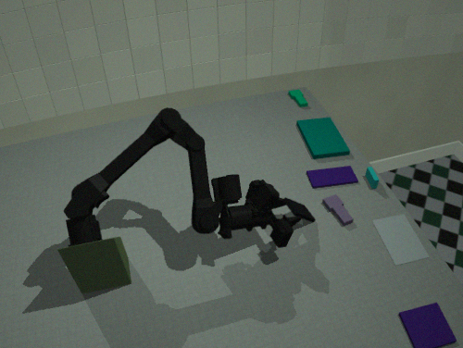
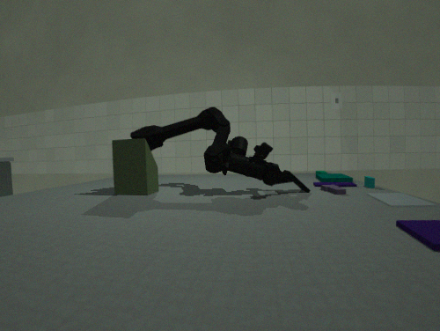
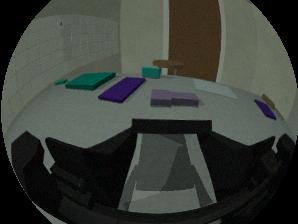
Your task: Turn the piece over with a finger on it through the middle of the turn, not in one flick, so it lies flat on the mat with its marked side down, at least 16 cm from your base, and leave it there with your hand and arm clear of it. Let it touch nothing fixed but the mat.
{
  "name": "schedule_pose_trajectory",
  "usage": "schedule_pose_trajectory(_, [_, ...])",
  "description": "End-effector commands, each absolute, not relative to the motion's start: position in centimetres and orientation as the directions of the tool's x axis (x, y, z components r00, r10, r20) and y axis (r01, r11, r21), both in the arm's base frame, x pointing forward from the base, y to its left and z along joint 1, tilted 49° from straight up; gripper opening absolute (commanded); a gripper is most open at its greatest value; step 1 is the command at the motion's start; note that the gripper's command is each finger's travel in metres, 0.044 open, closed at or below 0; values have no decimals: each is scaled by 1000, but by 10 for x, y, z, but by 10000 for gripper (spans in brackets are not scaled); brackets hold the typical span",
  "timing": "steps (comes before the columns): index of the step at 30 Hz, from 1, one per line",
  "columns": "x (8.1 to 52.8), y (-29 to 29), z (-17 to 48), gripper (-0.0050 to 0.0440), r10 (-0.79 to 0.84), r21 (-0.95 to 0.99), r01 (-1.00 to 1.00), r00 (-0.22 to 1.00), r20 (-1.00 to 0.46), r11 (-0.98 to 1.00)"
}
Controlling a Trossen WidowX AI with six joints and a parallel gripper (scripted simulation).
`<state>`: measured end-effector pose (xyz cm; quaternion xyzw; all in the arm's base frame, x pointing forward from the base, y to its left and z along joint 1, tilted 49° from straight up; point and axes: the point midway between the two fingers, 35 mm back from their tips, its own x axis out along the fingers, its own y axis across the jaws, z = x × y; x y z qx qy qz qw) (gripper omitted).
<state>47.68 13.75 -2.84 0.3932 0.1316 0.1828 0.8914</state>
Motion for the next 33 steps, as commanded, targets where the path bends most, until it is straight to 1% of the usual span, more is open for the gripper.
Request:
schedule_pose_trajectory(1, [473,143,-34,0,443,750,-223,891,-103,623])
schedule_pose_trajectory(5, [478,140,-30,0,431,749,-222,897,-93,624])
schedule_pose_trajectory(21, [472,144,-35,0,443,750,-223,891,-103,623])
schedule_pose_trajectory(22, [478,141,-31,0,431,749,-221,897,-94,624])
schedule_pose_trajectory(33, [472,145,-36,0,443,750,-224,891,-103,623])
